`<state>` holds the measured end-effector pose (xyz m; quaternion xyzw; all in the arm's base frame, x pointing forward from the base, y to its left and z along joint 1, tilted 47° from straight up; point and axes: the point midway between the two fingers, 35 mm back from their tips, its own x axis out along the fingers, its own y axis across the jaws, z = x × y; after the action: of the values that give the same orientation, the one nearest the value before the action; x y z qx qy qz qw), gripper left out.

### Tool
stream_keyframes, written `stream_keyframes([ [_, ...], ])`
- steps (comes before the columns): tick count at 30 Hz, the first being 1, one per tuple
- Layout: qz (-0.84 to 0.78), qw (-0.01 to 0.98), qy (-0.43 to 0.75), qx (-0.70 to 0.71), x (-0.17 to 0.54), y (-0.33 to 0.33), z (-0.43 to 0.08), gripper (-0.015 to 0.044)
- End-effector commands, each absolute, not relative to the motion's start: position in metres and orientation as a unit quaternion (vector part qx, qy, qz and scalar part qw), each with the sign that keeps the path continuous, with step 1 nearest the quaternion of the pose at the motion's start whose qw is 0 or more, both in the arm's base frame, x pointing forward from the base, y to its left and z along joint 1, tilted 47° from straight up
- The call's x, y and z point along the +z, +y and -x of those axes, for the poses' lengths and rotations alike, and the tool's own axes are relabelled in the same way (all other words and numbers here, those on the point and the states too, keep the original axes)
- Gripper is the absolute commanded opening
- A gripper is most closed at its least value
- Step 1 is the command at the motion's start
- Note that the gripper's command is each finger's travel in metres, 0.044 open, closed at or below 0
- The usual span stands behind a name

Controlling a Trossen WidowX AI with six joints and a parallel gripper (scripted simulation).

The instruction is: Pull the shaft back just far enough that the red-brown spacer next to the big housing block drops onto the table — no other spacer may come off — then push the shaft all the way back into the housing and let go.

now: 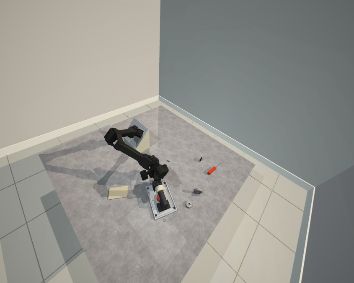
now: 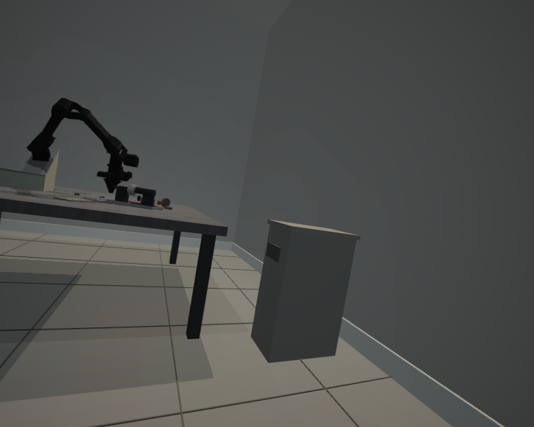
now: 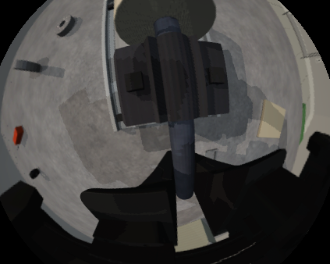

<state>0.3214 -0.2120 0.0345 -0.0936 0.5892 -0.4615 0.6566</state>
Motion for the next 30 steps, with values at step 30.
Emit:
stream_keyframes([
  [30, 0.094, 0.659, 0.586, -0.462, 0.0398, -0.2177, -0.3341, 0.0],
])
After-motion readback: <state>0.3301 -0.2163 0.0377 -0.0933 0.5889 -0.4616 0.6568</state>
